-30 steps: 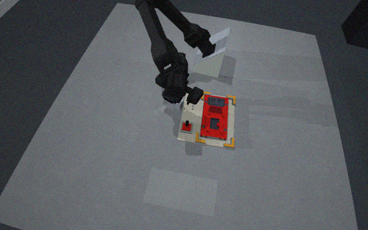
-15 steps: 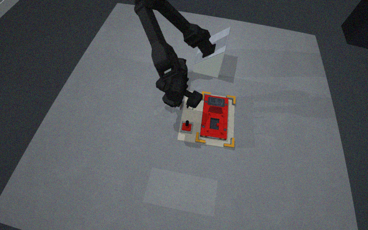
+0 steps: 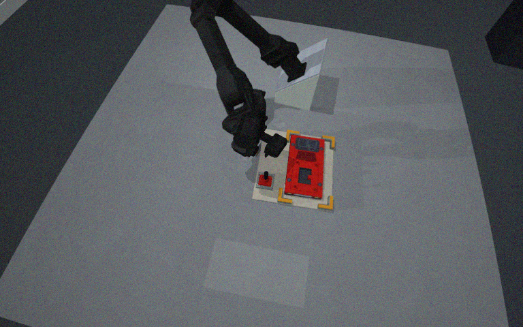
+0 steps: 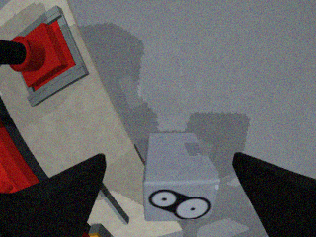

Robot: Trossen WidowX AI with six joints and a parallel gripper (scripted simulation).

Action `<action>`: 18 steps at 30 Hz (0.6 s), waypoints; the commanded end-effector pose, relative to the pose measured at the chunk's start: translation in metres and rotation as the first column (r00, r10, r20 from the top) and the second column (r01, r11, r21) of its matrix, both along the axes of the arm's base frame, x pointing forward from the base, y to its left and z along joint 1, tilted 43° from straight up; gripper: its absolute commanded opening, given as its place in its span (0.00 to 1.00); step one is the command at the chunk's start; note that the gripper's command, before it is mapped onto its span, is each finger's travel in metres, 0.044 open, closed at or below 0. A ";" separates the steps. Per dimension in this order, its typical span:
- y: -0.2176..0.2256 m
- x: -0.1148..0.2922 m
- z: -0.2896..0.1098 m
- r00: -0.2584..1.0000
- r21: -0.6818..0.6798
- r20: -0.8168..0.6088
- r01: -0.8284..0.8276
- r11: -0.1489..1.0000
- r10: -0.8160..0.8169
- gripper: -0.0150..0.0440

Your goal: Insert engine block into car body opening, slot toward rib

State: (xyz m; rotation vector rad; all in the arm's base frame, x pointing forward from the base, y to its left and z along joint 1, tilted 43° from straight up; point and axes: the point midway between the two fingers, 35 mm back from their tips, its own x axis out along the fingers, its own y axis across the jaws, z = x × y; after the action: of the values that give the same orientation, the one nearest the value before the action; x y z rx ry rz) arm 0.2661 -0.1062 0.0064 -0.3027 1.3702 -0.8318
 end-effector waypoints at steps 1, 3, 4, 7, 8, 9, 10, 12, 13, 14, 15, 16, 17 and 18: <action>-0.003 -0.001 -0.003 1.000 -0.006 -0.004 -0.003 1.000 0.003 1.00; -0.003 -0.001 -0.003 1.000 -0.006 -0.004 -0.003 1.000 0.003 0.91; -0.003 -0.001 -0.003 1.000 -0.006 -0.004 -0.003 1.000 0.003 0.87; -0.003 -0.001 -0.003 1.000 -0.006 -0.004 -0.003 1.000 0.003 0.73; -0.003 -0.001 -0.003 1.000 -0.006 -0.004 -0.003 1.000 0.003 0.69; -0.003 -0.001 -0.003 1.000 -0.006 -0.004 -0.003 1.000 0.003 0.64; -0.003 -0.001 -0.003 1.000 -0.006 -0.004 -0.003 1.000 0.003 0.60; -0.003 -0.001 -0.003 1.000 -0.006 -0.004 -0.003 1.000 0.003 0.51; -0.003 -0.001 -0.003 1.000 -0.006 -0.004 -0.003 1.000 0.003 0.50; -0.003 -0.001 -0.003 1.000 -0.006 -0.004 -0.003 1.000 0.003 0.49; -0.003 -0.001 -0.003 1.000 -0.006 -0.004 -0.003 1.000 0.003 0.48; -0.003 -0.001 -0.003 1.000 -0.006 -0.004 -0.003 1.000 0.003 0.47; -0.003 -0.001 -0.003 1.000 -0.006 -0.004 -0.003 1.000 0.003 0.45; -0.003 -0.001 -0.003 1.000 -0.006 -0.004 -0.003 1.000 0.003 0.44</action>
State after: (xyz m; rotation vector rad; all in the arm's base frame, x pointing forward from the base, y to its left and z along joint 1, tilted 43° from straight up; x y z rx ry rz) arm 0.2649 -0.1087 0.0035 -0.3056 1.3719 -0.8325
